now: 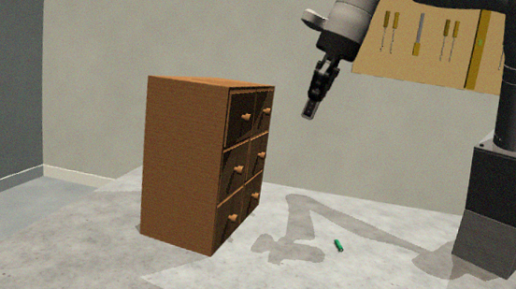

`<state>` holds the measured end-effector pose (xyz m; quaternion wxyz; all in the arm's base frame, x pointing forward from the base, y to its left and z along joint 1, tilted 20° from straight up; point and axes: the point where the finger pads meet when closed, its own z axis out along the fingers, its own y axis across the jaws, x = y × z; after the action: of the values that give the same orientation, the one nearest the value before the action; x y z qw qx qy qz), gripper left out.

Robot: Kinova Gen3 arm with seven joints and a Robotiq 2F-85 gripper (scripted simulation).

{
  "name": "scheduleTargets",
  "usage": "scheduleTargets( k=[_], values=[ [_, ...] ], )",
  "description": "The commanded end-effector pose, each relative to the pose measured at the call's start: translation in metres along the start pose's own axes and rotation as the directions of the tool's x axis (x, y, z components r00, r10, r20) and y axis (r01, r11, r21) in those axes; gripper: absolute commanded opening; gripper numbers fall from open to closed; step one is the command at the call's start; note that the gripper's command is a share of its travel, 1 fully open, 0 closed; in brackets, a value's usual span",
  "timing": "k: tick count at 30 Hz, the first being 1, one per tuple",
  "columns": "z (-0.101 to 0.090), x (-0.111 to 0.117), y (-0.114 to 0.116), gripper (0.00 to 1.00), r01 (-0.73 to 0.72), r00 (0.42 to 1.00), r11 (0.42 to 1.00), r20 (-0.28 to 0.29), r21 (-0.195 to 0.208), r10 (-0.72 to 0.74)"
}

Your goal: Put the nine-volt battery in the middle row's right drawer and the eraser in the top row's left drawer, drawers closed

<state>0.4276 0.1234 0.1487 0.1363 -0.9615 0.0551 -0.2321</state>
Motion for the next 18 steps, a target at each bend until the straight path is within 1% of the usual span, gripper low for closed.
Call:
scheduleTargets(
  k=[1,9,18],
  values=[
    [-0.001,0.000,0.000,0.00,0.000,1.000,1.000,-0.001,0.000,0.000],
    [-0.005,-0.001,0.000,0.00,0.000,1.000,1.000,0.007,0.000,0.000],
    [-0.018,-0.007,0.000,0.00,0.000,0.999,1.000,0.036,0.000,0.000]
  ],
)
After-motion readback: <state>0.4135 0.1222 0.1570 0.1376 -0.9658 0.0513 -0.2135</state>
